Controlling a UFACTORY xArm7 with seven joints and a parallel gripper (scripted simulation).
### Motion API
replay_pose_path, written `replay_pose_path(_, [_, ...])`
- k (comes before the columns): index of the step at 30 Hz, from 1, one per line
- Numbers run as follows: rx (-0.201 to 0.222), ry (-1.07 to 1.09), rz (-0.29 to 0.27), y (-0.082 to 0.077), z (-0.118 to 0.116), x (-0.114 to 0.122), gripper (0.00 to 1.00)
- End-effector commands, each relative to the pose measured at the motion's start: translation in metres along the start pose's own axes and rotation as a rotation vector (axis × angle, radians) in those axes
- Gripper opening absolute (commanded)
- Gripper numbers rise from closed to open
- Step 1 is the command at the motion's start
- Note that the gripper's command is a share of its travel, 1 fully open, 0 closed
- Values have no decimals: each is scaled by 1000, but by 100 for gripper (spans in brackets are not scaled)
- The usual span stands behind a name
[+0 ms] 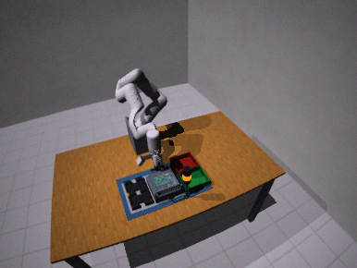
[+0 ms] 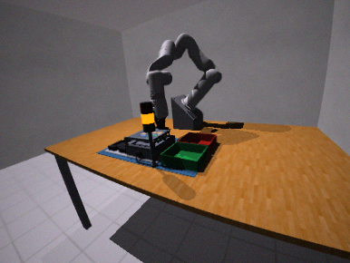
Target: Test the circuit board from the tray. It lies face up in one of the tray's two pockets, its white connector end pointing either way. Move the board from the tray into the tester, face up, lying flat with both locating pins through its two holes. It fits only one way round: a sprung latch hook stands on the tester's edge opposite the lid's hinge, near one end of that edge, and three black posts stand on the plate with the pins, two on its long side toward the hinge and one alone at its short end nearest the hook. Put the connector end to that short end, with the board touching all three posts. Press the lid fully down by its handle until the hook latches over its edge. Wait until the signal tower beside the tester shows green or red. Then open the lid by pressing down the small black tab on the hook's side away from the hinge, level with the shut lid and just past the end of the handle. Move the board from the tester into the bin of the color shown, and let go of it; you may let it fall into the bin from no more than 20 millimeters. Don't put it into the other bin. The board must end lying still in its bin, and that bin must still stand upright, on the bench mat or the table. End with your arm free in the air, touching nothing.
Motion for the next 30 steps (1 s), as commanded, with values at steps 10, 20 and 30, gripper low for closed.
replay_pose_path(10, [-5, 0, 1, -2, -1, 0, 22])
replay_pose_path(20, [-5, 0, 1, -2, -1, 0, 22])
replay_pose_path(30, [-5, 0, 1, -15, -1, 0, 22])
Point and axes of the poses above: the point where the finger pads meet when closed, its own y axis out along the fingers, its own z axis across the jaws, x = y × z, the point moved 10 cm from there along -y, back along the fingers, and after that the axes turned 13 degrees about y, right-handed, at the moved point
